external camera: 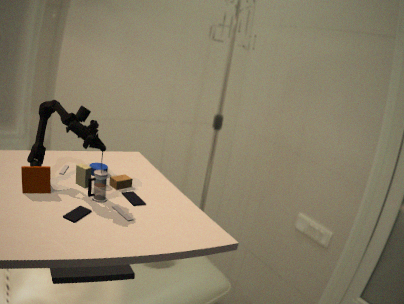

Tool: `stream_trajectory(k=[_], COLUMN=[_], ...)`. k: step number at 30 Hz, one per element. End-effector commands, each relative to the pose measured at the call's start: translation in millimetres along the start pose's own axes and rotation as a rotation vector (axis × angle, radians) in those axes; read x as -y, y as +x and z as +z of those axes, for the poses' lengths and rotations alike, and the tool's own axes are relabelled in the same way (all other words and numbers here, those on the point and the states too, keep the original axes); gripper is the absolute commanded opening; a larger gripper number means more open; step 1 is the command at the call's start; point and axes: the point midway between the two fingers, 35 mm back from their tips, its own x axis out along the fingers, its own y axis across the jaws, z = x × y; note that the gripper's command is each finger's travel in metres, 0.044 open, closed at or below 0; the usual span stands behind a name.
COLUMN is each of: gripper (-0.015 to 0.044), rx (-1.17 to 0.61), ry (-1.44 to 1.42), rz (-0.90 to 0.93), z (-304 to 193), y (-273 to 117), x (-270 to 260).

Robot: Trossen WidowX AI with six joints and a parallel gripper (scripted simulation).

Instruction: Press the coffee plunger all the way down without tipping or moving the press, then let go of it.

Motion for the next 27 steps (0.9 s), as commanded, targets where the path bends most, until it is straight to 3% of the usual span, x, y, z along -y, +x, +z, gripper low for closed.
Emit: stream_trajectory(k=[1, 27], gripper=[0.0125, 0.0125], rx=[-0.034, -0.035], ry=[0.013, 0.014], rz=[-0.004, -0.004], z=[-18, -54], y=[11, 35], x=[2, 2])
